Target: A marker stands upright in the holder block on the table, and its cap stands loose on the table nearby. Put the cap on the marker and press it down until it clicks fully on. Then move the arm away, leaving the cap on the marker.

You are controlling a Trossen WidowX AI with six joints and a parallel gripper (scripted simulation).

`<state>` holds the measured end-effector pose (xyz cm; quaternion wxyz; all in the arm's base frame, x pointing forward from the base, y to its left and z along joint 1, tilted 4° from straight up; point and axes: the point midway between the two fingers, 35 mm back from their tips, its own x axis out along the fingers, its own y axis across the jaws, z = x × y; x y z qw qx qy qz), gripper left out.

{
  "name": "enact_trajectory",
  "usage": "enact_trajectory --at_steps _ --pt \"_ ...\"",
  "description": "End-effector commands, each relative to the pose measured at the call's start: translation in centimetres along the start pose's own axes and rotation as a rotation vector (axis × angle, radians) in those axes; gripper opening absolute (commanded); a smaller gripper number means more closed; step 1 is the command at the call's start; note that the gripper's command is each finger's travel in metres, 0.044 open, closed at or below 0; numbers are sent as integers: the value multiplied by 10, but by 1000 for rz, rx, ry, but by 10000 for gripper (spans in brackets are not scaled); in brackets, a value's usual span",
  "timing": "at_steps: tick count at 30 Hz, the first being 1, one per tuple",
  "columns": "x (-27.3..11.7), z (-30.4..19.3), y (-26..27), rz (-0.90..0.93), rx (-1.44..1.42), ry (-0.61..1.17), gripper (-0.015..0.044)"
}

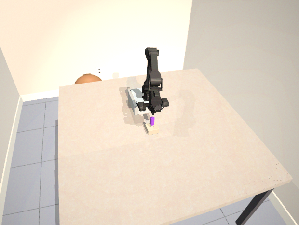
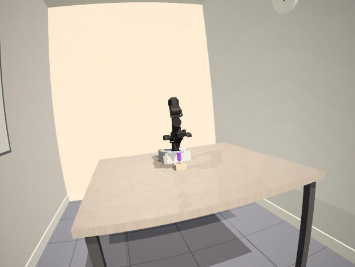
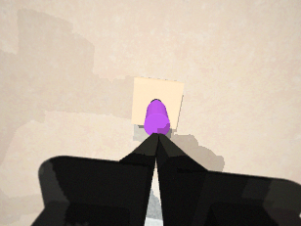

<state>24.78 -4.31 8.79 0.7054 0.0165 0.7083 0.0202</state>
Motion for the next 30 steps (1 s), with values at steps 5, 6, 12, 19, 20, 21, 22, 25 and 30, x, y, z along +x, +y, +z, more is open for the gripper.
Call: enact_trajectory --at_steps 5,6,12,19,20,21,22,25,30 --pt "13 -1 0 -3 6 5 0" --pt "14 -1 0 -3 6 5 0" --pt "22 -1 0 -2 6 5 0" --pt "31 -1 0 -2 6 5 0" --pt "33 -1 0 -2 6 5 0" --pt "34 -1 0 -2 6 5 0" --pt "35 -1 0 -2 6 5 0" --pt "39 -1 0 -2 6 5 0" --pt "32 2 0 -3 -1 -12 0"
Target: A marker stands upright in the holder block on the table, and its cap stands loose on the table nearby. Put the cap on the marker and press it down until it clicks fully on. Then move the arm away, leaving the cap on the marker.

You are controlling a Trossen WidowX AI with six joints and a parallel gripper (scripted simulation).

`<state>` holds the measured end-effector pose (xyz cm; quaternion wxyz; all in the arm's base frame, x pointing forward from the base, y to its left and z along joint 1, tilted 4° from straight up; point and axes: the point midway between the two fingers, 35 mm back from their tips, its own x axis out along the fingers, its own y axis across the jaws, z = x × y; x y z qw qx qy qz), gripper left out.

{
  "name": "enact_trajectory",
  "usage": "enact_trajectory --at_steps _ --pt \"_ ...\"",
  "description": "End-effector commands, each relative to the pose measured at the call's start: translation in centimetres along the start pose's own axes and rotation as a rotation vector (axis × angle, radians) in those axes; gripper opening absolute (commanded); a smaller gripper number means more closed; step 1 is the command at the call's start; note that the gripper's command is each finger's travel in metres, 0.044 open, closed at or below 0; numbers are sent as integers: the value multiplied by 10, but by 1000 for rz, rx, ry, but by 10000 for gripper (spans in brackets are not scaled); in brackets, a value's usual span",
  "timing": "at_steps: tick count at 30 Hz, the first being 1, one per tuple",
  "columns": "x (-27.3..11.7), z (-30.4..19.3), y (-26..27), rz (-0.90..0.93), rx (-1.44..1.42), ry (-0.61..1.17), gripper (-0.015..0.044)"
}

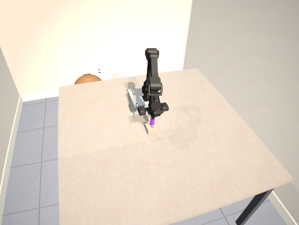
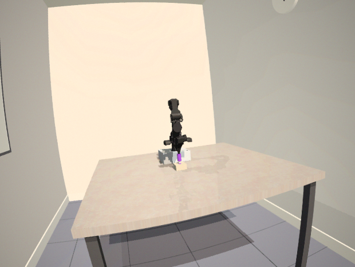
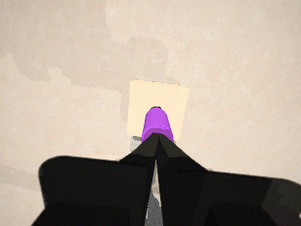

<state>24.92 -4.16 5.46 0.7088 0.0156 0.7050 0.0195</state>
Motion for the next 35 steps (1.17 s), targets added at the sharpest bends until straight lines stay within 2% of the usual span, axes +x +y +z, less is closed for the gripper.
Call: enact_trajectory --at_steps 1,6,13,20,35 --pt "-1 0 0 -1 0 -3 0" --pt "-9 2 0 -1 0 -3 0" --pt "-88 2 0 0 0 1 0" --pt "-90 1 0 0 0 1 0" --pt "-90 1 0 0 0 1 394"
